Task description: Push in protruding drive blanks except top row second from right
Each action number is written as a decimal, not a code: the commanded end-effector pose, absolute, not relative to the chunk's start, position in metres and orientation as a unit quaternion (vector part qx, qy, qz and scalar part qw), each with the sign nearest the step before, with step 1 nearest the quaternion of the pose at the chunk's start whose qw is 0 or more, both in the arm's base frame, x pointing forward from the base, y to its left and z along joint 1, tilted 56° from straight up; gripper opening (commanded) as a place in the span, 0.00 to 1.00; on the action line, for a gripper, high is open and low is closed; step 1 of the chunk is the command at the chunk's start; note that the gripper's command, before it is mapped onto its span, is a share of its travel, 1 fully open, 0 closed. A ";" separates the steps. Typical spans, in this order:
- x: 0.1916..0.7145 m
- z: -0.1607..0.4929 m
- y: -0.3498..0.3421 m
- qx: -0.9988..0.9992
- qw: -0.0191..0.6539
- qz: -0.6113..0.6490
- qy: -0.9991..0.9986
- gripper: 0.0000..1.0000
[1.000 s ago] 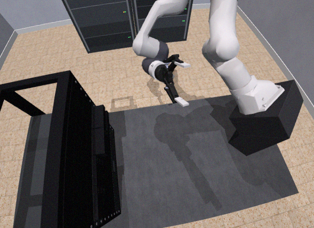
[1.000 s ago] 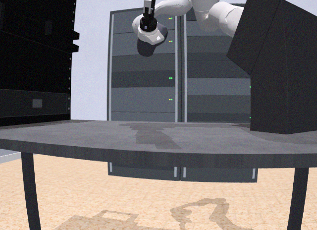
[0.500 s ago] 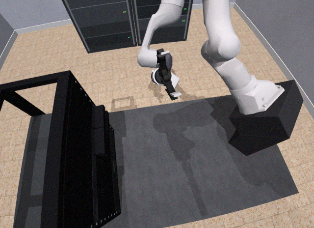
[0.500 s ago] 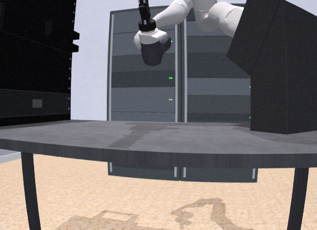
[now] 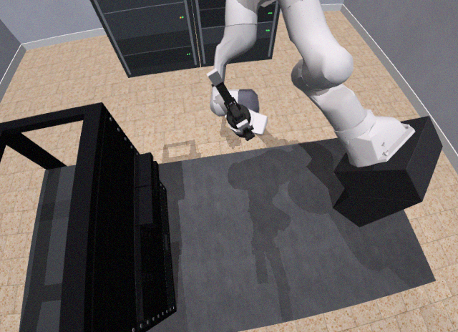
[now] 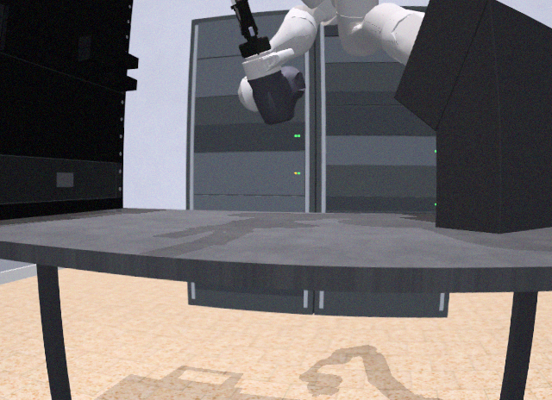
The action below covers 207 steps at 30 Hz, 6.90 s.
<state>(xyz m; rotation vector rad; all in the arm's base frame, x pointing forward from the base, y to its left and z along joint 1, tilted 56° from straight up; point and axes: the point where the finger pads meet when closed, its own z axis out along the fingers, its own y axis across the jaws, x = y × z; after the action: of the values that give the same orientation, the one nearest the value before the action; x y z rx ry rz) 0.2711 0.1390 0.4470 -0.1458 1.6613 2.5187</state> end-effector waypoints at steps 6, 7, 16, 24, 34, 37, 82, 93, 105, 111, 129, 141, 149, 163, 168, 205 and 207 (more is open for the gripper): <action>0.287 0.477 0.121 0.026 -0.005 0.895 0.444 1.00; 0.289 0.478 0.119 0.033 -0.010 0.900 0.435 1.00; 0.310 0.482 0.100 0.093 -0.053 0.928 0.357 1.00; 0.331 0.477 0.084 0.147 -0.095 0.942 0.285 1.00; 0.352 0.463 0.069 0.200 -0.138 0.946 0.213 1.00; 0.357 0.459 0.066 0.214 -0.149 0.946 0.194 1.00; 0.421 0.332 0.047 0.413 -0.302 0.855 -0.080 1.00; 0.426 0.302 0.051 0.445 -0.322 0.827 -0.123 1.00; 0.427 0.286 0.053 0.460 -0.332 0.811 -0.145 1.00; 0.427 0.282 0.054 0.465 -0.334 0.806 -0.151 1.00; 0.427 0.279 0.054 0.467 -0.335 0.804 -0.154 1.00; 0.427 0.279 0.054 0.467 -0.335 0.804 -0.154 1.00; 0.427 0.279 0.054 0.467 -0.335 0.804 -0.154 1.00; 0.427 0.279 0.054 0.467 -0.335 0.804 -0.154 1.00; 0.427 0.279 0.054 0.467 -0.335 0.804 -0.154 1.00; 0.506 0.297 0.077 0.467 -0.335 0.803 -0.154 1.00; 0.519 0.300 0.081 0.467 -0.335 0.803 -0.154 1.00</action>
<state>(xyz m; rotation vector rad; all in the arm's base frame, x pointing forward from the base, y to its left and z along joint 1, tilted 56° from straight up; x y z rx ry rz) 0.4994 0.0763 0.3072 1.8303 -0.5916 3.2987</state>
